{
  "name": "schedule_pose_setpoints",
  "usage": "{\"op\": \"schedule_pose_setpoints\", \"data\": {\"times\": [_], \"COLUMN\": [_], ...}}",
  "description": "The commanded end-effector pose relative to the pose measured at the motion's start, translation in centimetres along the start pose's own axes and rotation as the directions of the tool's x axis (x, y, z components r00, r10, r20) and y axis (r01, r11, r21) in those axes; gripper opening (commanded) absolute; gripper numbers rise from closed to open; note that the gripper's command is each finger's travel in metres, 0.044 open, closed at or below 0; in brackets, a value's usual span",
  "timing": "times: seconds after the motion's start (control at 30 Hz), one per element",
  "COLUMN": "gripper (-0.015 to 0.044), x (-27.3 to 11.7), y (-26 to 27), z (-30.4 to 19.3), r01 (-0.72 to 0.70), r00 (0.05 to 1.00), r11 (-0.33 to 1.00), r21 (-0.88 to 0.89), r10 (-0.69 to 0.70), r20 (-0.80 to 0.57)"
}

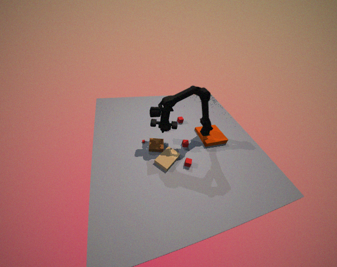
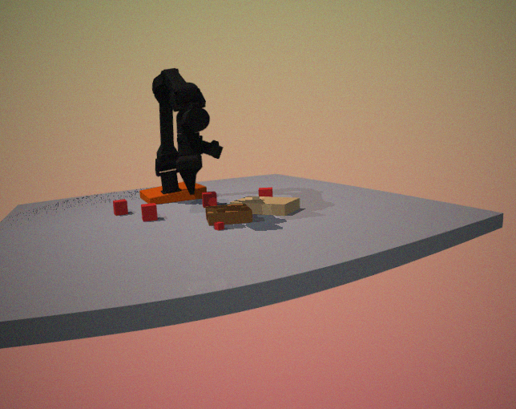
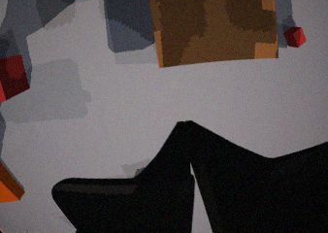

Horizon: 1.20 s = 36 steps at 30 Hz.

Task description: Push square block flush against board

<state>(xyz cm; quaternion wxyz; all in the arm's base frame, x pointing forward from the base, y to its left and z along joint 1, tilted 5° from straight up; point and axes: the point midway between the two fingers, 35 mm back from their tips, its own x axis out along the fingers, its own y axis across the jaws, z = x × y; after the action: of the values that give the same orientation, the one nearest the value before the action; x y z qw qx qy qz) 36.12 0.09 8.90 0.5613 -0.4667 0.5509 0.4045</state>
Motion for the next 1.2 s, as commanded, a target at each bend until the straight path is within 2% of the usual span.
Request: {"op": "schedule_pose_setpoints", "data": {"times": [0.0, 0.13, 0.33, 1.17], "gripper": [0.0000, 0.0000, 0.0000, 0.0000], "x": [0.3, 0.8, 5.7, 5.8], "y": [-0.3, -0.3, -0.4, -0.4], "z": [0.5, 0.5, 0.4, 1.8], "r01": [0.006, 0.005, 0.002, 0.002], "r00": [1.000, 1.000, 1.000, 1.000], "r11": [0.998, 0.998, 0.999, 0.999], "r21": [-0.061, -0.059, -0.052, -0.053], "r10": [-0.007, -0.006, -0.002, -0.002], "r20": [-0.017, -0.017, -0.016, -0.014]}}
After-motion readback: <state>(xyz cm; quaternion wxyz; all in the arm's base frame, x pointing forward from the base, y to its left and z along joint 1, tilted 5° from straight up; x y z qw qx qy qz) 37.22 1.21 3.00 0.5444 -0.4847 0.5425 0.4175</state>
